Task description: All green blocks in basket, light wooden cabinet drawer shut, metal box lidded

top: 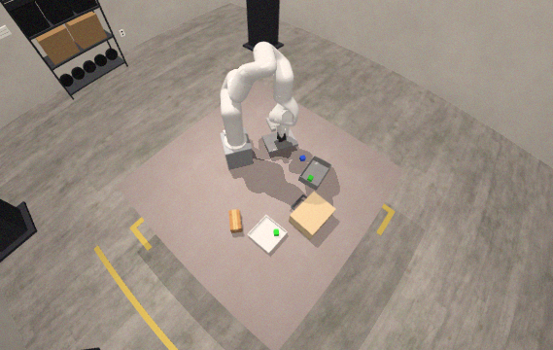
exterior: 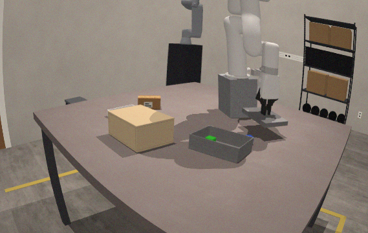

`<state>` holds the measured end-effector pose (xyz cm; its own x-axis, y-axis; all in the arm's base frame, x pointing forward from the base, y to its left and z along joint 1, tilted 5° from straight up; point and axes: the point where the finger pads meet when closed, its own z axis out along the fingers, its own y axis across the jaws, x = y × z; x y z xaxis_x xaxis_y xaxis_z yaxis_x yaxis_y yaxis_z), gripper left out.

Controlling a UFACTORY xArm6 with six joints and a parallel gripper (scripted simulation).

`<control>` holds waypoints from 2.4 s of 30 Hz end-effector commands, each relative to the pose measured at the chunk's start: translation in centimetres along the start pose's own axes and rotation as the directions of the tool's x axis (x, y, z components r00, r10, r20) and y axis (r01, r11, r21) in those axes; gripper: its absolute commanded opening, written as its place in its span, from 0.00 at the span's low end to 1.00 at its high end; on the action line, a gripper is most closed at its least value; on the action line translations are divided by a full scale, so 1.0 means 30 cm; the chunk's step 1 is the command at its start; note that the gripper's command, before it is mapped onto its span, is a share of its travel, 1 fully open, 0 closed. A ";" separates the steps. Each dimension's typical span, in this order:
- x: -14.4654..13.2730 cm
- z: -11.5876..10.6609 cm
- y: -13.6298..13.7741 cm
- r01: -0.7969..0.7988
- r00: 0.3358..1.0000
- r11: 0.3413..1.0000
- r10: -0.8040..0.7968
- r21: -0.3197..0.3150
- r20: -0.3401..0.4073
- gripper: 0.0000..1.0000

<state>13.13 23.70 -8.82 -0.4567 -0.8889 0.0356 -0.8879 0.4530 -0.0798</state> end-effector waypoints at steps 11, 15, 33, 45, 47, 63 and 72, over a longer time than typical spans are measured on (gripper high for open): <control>-0.008 0.084 0.000 -0.002 1.000 1.000 0.002 0.011 0.030 0.00; -0.009 0.107 0.000 -0.002 1.000 1.000 0.002 0.011 0.030 0.00; -0.011 0.169 0.001 -0.002 1.000 1.000 0.002 0.011 0.030 0.00; -0.011 0.179 0.001 -0.002 1.000 1.000 0.002 0.011 0.030 0.00; -0.011 0.180 0.001 -0.002 1.000 1.000 0.002 0.011 0.030 0.00; -0.011 0.180 0.001 -0.002 1.000 1.000 0.002 0.011 0.030 0.28; -0.011 0.180 0.001 -0.002 1.000 1.000 0.002 0.011 0.030 0.28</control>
<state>13.52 23.56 -14.25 -0.4565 -0.8897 0.0075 -0.8864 0.4540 -0.0905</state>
